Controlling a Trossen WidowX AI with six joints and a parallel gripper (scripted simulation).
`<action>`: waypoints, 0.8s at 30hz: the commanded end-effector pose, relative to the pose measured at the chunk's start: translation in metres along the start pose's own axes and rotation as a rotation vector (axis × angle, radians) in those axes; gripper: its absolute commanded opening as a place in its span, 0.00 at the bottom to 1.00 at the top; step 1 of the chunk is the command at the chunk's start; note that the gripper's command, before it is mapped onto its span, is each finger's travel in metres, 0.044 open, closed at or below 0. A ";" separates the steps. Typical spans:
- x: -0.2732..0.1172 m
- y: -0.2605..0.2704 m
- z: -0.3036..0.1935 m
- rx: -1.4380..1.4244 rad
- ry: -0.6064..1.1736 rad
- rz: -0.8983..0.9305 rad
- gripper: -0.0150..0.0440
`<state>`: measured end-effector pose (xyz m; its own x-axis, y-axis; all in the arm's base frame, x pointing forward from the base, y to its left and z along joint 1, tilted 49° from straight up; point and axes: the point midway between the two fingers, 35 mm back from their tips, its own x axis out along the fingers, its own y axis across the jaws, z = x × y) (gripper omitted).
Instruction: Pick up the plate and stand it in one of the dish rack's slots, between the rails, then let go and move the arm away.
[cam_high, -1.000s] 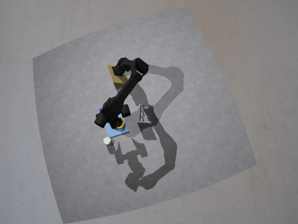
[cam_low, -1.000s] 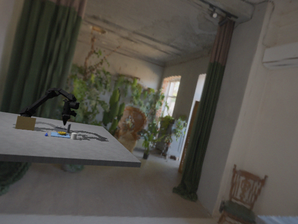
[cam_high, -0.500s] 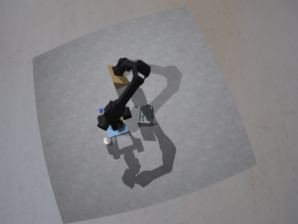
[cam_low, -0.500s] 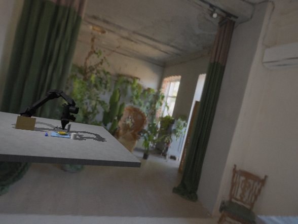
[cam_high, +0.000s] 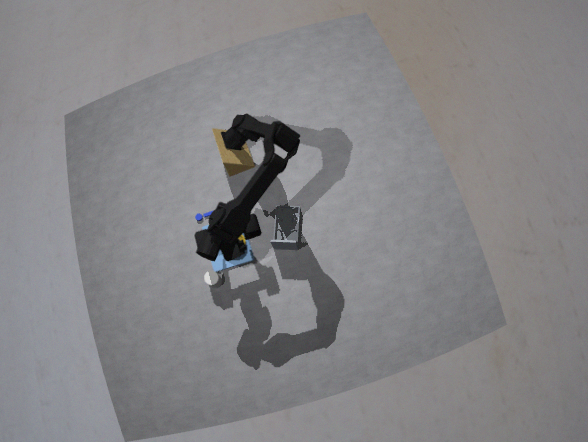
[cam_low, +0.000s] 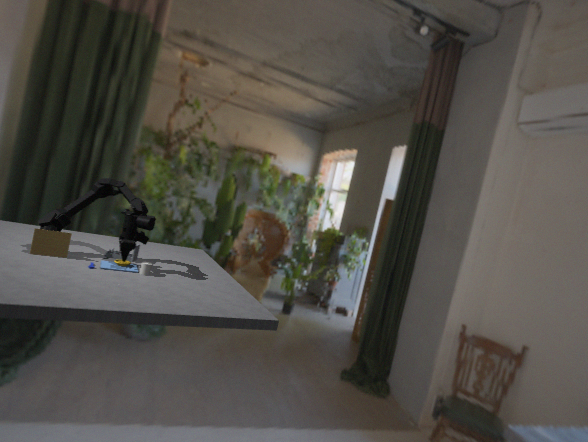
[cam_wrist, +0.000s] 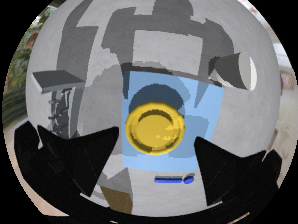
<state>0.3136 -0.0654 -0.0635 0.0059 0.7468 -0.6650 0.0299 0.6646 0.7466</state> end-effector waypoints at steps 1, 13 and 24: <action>0.009 0.002 -0.001 0.007 0.006 0.006 0.93; 0.026 0.003 -0.001 0.006 0.006 0.009 0.93; 0.026 0.003 -0.001 0.006 0.006 0.009 0.86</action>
<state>0.3123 -0.0449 -0.0778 0.0002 0.7504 -0.6609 0.0311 0.6606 0.7501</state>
